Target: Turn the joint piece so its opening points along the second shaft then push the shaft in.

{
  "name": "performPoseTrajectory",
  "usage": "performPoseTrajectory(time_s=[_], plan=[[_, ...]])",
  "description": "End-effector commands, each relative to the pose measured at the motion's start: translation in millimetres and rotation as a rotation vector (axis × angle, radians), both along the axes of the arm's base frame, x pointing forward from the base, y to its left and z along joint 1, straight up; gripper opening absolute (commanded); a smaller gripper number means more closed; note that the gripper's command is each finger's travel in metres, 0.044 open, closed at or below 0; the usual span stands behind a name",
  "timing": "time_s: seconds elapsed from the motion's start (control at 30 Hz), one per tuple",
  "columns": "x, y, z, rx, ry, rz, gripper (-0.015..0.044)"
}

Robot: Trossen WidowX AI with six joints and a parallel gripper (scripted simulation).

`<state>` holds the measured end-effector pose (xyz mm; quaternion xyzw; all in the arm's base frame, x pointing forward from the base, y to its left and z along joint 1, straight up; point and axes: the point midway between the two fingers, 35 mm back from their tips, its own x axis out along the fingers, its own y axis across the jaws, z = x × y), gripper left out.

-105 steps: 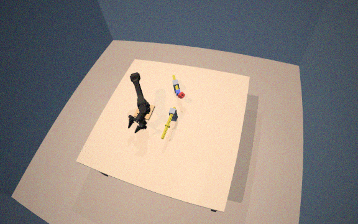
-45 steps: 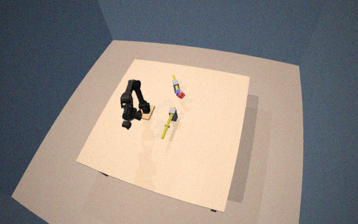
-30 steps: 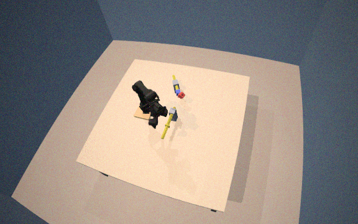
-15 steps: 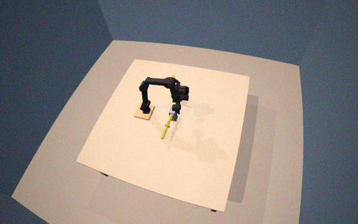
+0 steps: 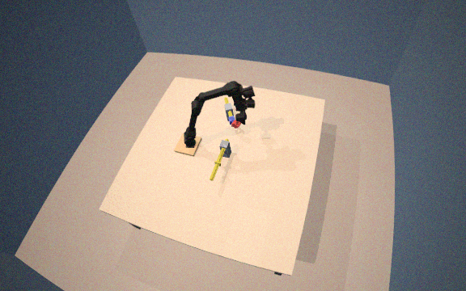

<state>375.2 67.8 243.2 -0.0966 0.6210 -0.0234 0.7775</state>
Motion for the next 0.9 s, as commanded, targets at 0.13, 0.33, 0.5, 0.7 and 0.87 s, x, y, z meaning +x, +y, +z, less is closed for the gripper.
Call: performPoseTrajectory(time_s=[0.13, 0.33, 0.5, 0.7, 0.87], plan=[[4, 2, -11, 0.058, 0.021, -0.123, 0.044], [7, 1, -30, 0.137, 0.071, -0.299, 0.044], [9, 0, -45, 0.197, 0.116, -0.451, 0.044], [11, -1, -55, 0.235, 0.149, -0.559, 0.044], [11, -1, -55, 0.235, 0.149, -0.559, 0.044]])
